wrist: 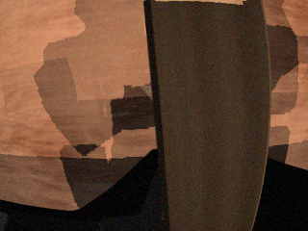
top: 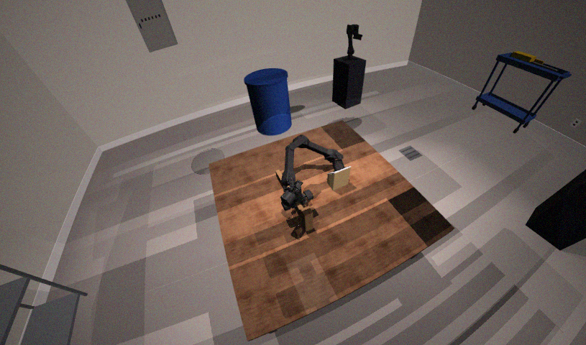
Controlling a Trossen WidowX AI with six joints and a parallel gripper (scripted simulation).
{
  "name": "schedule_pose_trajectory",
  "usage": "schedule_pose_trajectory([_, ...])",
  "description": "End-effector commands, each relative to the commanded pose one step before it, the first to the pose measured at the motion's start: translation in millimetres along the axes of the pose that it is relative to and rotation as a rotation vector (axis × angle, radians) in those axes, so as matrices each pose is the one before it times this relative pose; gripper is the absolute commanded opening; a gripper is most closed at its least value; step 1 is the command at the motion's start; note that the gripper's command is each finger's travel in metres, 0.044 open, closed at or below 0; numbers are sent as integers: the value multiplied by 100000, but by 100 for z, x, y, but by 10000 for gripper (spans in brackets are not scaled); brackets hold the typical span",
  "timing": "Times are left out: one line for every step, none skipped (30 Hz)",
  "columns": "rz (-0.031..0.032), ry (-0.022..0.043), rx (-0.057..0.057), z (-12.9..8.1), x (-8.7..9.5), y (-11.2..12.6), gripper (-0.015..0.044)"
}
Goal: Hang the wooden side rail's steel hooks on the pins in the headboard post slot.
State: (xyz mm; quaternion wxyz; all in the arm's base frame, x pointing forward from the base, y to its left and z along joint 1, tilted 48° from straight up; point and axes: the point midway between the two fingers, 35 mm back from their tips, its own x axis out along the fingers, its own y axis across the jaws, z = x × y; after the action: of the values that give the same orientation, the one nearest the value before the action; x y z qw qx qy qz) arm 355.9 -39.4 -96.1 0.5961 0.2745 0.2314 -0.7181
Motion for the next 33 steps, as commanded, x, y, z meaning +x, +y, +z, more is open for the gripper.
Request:
schedule_pose_trajectory([407, 722, 76, -251, -96, 21, 0])
schedule_pose_trajectory([0, -1, 0, 0, 17, 0, 0])
schedule_pose_trajectory([0, -1, 0, 0, 17, 0, 0])
schedule_pose_trajectory([0, -1, 0, 0, 17, 0, 0])
schedule_pose_trajectory([0, -1, 0, 0, 17, 0, 0])
schedule_pose_trajectory([0, -1, 0, 0, 17, 0, 0])
schedule_pose_trajectory([0, -1, 0, 0, 17, 0, 0])
schedule_pose_trajectory([0, -1, 0, 0, 17, 0, 0])
schedule_pose_trajectory([0, -1, 0, 0, 17, 0, 0])
schedule_pose_trajectory([0, -1, 0, 0, 17, 0, 0])
schedule_pose_trajectory([0, -1, 0, 0, 17, 0, 0])
schedule_pose_trajectory([0, -1, 0, 0, 17, 0, 0])
schedule_pose_trajectory([0, -1, 0, 0, 17, 0, 0])
schedule_pose_trajectory([0, -1, 0, 0, 17, 0, 0])
schedule_pose_trajectory([0, -1, 0, 0, 17, 0, 0])
schedule_pose_trajectory([0, -1, 0, 0, 17, 0, 0])
schedule_pose_trajectory([0, -1, 0, 0, 17, 0, 0])
schedule_pose_trajectory([0, -1, 0, 0, 17, 0, 0])
schedule_pose_trajectory([0, -1, 0, 0, 17, 0, 0])
schedule_pose_trajectory([0, -1, 0, 0, 17, 0, 0])
schedule_pose_trajectory([0, -1, 0, 0, 17, 0, 0])
schedule_pose_trajectory([0, -1, 0, 0, 17, 0, 0])
schedule_pose_trajectory([0, -1, 0, 0, 17, 0, 0])
schedule_pose_trajectory([0, -1, 0, 0, 17, 0, 0])
schedule_pose_trajectory([0, -1, 0, 0, 17, 0, 0])
schedule_pose_trajectory([0, -1, 0, 0, 17, 0, 0])
schedule_pose_trajectory([0, -1, 0, 0, 17, 0, 0])
schedule_pose_trajectory([0, -1, 0, 0, 17, 0, 0])
schedule_pose_trajectory([0, -1, 0, 0, 17, 0, 0])
schedule_pose_trajectory([0, -1, 0, 0, 17, 0, 0])
schedule_pose_trajectory([0, -1, 0, 0, 17, 0, 0])
schedule_pose_trajectory([0, -1, 0, 0, 17, 0, 0])
schedule_pose_trajectory([0, -1, 0, 0, 17, 0, 0])
